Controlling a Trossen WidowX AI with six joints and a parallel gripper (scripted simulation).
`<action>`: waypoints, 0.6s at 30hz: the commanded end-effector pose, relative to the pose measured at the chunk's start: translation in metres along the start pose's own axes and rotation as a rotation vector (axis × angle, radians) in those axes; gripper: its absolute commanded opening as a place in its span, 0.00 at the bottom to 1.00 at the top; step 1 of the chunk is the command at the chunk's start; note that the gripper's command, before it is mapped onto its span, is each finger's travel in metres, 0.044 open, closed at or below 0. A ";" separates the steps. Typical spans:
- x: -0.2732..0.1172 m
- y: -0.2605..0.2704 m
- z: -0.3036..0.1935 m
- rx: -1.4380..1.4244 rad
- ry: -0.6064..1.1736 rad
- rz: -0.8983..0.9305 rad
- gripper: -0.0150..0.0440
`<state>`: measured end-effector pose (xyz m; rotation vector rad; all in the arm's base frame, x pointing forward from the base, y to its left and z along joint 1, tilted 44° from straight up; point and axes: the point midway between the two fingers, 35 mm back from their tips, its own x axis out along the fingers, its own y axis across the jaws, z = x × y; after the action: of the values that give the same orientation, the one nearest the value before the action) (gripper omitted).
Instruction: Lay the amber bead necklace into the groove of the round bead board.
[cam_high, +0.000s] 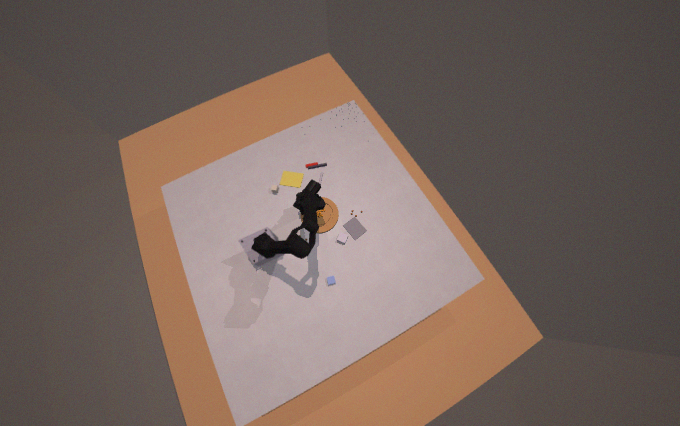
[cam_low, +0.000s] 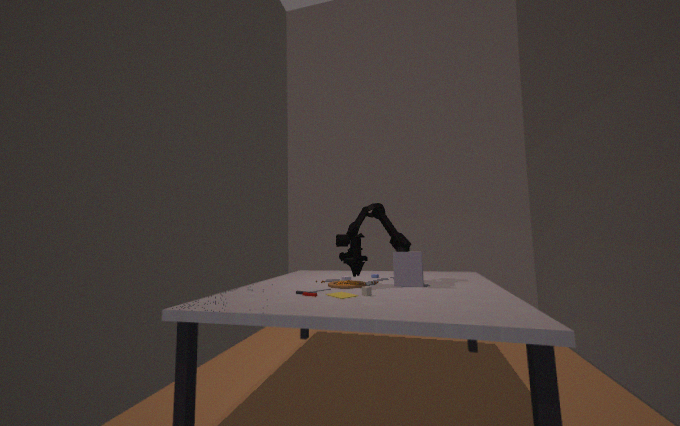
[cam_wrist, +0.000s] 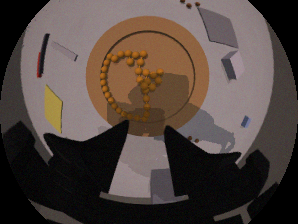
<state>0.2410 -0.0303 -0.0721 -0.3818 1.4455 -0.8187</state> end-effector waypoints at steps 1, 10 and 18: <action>0.010 0.000 0.000 0.000 0.004 0.002 0.46; 0.010 0.001 0.002 0.004 -0.001 0.005 0.46; 0.023 0.001 0.001 0.002 0.002 0.003 0.46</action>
<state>0.2443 -0.0400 -0.0845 -0.3660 1.4373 -0.8154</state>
